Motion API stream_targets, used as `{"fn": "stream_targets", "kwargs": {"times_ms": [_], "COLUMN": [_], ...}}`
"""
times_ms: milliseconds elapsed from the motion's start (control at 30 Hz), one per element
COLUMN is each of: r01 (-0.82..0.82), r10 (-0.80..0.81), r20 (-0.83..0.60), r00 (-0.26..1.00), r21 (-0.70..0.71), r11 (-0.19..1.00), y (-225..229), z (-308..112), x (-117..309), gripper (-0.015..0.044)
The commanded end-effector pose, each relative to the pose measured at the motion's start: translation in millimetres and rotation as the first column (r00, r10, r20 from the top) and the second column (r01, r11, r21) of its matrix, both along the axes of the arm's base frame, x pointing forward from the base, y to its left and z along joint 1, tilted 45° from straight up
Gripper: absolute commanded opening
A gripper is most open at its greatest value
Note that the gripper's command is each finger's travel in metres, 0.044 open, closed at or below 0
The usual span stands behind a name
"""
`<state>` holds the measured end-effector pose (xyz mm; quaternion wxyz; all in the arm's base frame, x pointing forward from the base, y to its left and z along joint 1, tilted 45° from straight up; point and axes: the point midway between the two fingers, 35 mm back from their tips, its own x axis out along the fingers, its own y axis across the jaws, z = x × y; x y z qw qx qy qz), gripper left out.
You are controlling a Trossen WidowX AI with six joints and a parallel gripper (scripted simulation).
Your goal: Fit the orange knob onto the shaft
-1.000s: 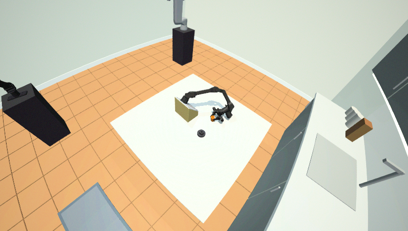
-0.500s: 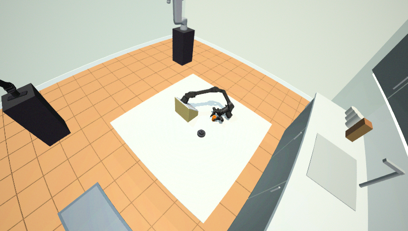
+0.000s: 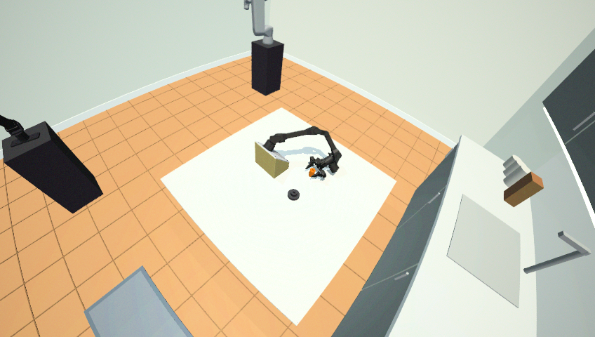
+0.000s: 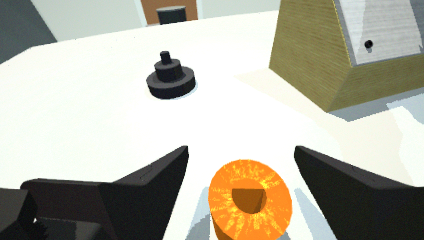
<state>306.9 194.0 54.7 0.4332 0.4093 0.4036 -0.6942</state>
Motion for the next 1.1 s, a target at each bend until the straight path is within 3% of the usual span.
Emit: {"fn": "stream_targets", "kwargs": {"times_ms": [0, 233, 467, 700, 867, 1067], "r01": [0.000, 0.000, -0.010, -0.004, 0.116, 0.105], "r10": [0.000, 0.000, 0.008, 0.001, -0.155, -0.306], "r20": [-0.001, 0.001, 0.066, 0.068, 0.073, 0.120], "r00": [1.000, 1.000, 0.998, 0.998, 0.985, 0.944], "r21": [0.000, 0.001, 0.031, 0.045, 0.384, 0.773], "r11": [1.000, 1.000, 0.999, 0.999, 0.916, 0.626], "y": [0, -2, -57, -59, -60, -64], "z": [0, 1, 55, 55, 48, 60], "x": [0, 0, -8, -9, -9, -5], "gripper": [0.0440, 0.0440, 0.0440, 0.0440, 0.0440, 0.0440]}}
